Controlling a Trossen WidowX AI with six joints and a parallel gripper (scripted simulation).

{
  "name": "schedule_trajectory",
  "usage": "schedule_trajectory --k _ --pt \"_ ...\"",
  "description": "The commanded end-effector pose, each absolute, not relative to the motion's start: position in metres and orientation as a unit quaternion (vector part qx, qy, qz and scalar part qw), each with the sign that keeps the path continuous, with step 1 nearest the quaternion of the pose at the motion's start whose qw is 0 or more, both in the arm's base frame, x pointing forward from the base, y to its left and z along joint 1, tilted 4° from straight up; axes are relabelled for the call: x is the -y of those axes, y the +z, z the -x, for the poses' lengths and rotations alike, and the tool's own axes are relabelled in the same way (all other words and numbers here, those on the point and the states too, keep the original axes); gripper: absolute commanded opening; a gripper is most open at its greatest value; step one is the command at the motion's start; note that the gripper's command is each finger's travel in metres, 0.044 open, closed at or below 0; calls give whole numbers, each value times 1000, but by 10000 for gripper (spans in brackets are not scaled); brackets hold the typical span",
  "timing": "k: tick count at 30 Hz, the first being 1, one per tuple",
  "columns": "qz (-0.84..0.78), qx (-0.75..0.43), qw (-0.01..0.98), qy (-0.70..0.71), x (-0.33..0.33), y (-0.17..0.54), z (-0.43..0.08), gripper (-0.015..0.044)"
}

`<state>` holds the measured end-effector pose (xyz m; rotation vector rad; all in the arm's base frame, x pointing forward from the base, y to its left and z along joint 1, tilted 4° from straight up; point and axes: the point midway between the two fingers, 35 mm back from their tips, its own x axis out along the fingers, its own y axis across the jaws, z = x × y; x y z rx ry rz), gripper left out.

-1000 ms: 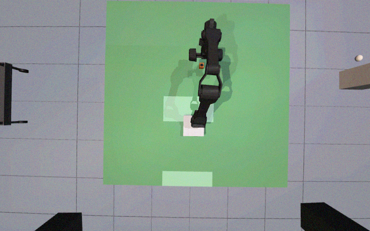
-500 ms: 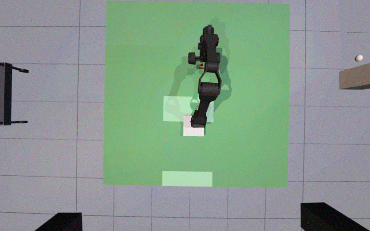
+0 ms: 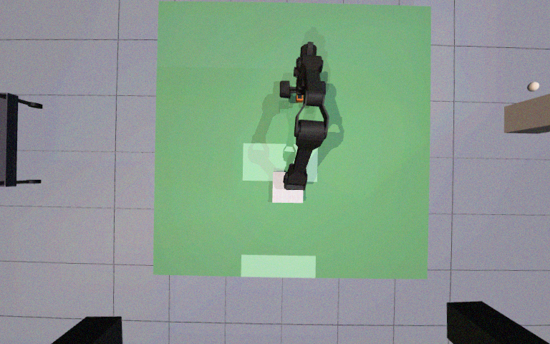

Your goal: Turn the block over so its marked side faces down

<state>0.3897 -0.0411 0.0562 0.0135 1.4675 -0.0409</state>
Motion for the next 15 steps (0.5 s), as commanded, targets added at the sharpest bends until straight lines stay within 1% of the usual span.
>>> schedule_trajectory --k 1,3,15 --pt "-10 -670 742 -18 40 49 -390 440" --pt "-10 -670 742 -18 40 47 -390 440" --pt "-10 -670 742 -18 40 47 -390 125"
